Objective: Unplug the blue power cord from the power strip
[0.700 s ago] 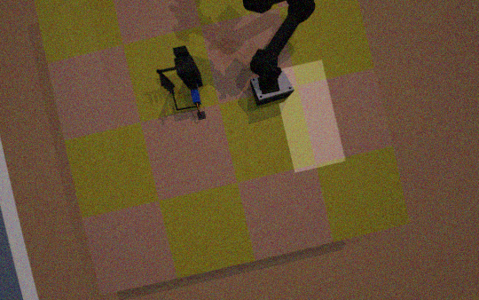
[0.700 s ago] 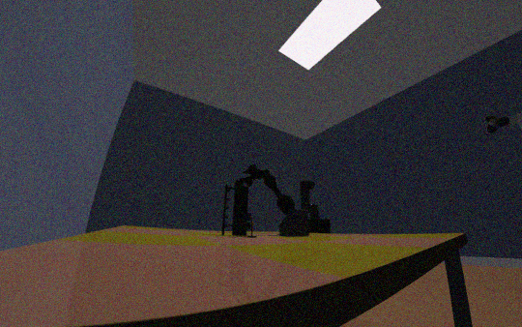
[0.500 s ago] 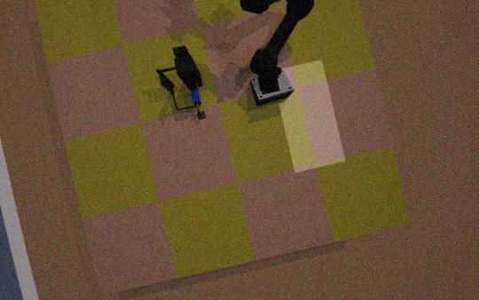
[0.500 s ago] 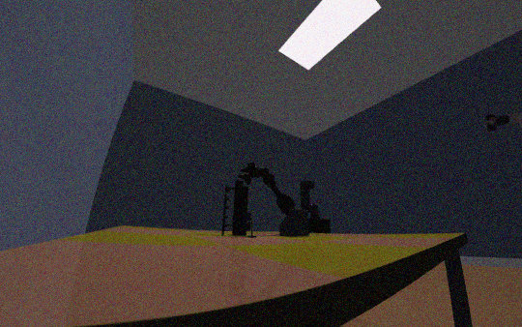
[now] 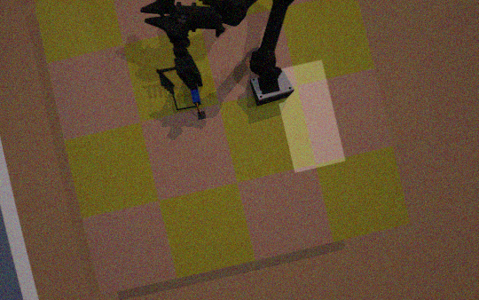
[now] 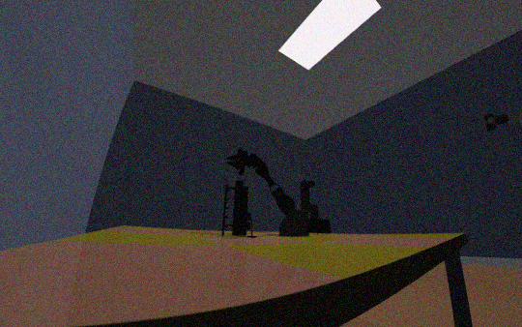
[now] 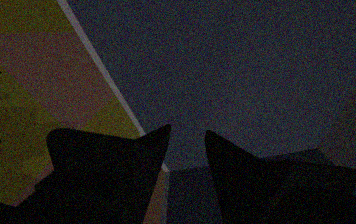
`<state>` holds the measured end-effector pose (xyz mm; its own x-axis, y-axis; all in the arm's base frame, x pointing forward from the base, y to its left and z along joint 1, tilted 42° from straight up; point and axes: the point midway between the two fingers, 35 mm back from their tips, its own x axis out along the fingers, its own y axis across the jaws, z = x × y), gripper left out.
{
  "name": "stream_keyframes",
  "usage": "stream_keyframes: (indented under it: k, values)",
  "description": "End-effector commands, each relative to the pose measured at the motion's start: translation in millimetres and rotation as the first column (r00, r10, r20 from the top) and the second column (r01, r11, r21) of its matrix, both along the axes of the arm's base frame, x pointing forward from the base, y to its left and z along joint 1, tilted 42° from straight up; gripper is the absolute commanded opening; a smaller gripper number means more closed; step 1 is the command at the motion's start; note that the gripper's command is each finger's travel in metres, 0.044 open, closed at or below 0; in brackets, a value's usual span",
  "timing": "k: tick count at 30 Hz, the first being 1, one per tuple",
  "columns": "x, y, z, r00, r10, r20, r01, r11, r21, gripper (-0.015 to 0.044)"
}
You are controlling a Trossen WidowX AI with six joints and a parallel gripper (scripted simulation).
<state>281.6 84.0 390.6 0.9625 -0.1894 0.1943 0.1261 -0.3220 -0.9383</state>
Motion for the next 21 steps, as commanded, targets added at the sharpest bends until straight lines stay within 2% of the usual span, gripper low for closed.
stream_keyframes:
  k: [1, 5, 12, 16, 21]
  values:
    - [37.1, 31.3, -58.2, 0.975, 0.047, -0.217, -0.05, 0.999, -0.007, 0.016]
    - [56.1, 42.5, -109.3, 0.919, 0.034, -0.392, -0.045, 0.999, -0.019, 0.016]
    - [68.9, 38.3, -213.3, 0.719, -0.076, -0.691, 0.052, 0.997, -0.055, 0.016]
    - [61.4, 24.8, -266.8, 0.559, -0.166, -0.812, 0.144, 0.984, -0.102, 0.016]
    - [35.5, 2.2, -324.2, 0.29, -0.306, -0.907, 0.247, 0.939, -0.237, 0.016]
